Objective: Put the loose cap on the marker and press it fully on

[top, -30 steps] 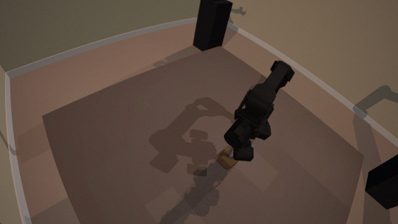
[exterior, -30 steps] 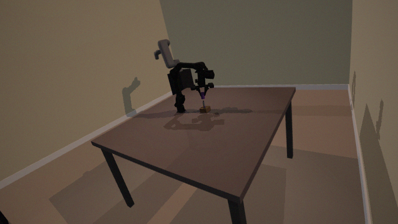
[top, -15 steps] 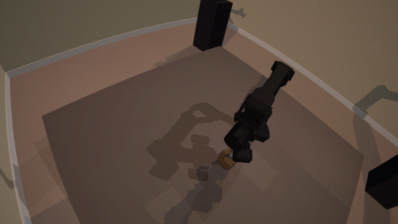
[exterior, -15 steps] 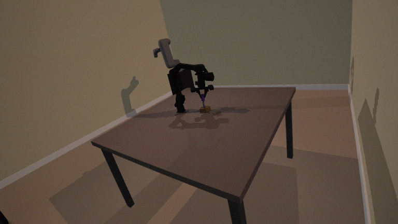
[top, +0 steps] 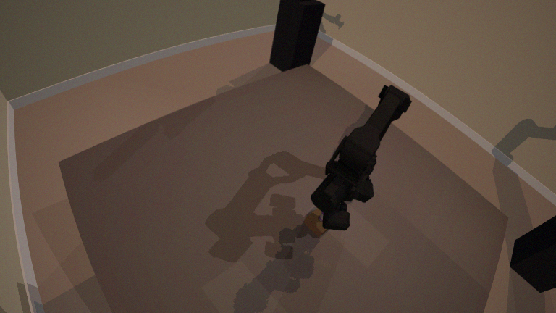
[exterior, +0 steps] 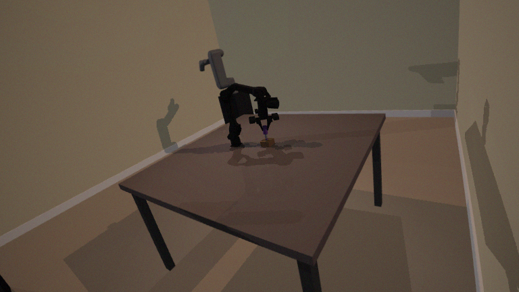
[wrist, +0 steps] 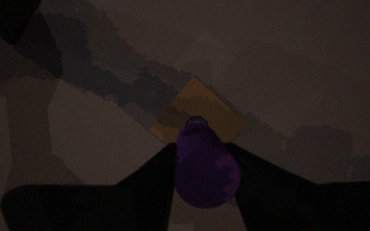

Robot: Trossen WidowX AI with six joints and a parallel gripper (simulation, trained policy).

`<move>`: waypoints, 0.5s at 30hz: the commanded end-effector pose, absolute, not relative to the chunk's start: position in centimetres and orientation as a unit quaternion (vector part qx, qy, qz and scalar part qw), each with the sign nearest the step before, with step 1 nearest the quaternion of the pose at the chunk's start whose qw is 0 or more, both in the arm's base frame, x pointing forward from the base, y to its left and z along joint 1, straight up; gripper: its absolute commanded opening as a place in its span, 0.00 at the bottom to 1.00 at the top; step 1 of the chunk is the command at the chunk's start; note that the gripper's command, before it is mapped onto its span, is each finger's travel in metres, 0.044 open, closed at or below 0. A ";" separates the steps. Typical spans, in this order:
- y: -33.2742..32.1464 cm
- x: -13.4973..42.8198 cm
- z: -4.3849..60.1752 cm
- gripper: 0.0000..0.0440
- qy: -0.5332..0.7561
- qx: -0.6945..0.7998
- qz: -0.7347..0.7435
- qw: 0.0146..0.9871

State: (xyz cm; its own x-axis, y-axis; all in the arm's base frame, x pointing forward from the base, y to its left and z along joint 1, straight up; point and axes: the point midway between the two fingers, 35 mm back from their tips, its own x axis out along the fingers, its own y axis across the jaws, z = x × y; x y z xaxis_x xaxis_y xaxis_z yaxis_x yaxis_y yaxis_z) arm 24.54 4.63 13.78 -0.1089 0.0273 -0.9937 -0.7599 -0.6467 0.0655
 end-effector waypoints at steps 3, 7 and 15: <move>4.6 24.0 11.6 0.00 0.306 -0.587 0.695 0.281; 4.6 23.9 10.7 0.00 0.303 -0.588 0.697 0.278; 4.4 23.4 9.3 0.31 0.304 -0.586 0.702 0.266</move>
